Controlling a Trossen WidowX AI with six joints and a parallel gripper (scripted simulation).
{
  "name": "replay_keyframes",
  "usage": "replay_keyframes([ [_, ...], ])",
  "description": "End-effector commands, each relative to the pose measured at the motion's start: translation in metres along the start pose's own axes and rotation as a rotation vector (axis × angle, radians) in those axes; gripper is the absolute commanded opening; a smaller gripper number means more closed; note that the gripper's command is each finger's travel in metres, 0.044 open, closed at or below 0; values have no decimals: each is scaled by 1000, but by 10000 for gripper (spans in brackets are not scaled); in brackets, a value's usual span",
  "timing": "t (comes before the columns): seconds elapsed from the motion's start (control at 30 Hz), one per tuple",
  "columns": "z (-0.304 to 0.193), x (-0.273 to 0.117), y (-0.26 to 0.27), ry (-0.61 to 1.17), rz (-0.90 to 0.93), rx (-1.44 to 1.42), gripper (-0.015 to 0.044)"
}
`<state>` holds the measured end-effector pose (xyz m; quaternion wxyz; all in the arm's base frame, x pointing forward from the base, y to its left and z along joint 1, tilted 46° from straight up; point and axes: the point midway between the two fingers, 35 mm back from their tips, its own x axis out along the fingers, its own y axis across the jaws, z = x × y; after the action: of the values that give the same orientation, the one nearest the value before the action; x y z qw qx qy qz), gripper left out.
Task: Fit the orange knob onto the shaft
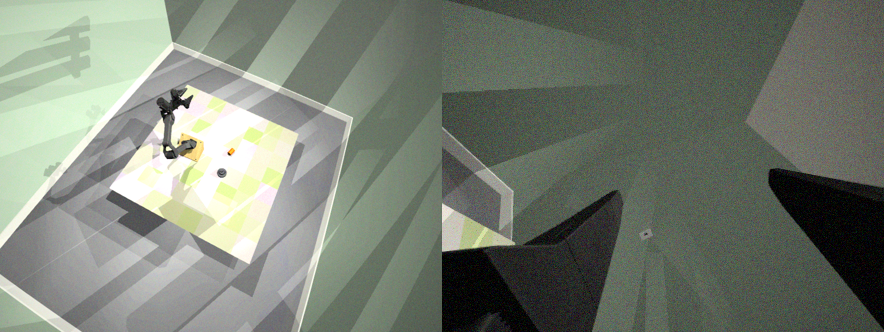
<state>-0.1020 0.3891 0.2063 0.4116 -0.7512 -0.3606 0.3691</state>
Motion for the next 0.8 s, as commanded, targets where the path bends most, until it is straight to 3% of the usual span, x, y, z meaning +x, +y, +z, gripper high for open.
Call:
replay_keyframes([
  [0.0, -32, 55, 38, 121, 157, 31, 440],
  [0.2, -84, 117, 97, 287, 385, 86, 440],
  [0.4, -148, 154, 165, 458, 605, 192, 440],
  [0.77, -257, 152, 293, 776, 971, 383, 440],
])
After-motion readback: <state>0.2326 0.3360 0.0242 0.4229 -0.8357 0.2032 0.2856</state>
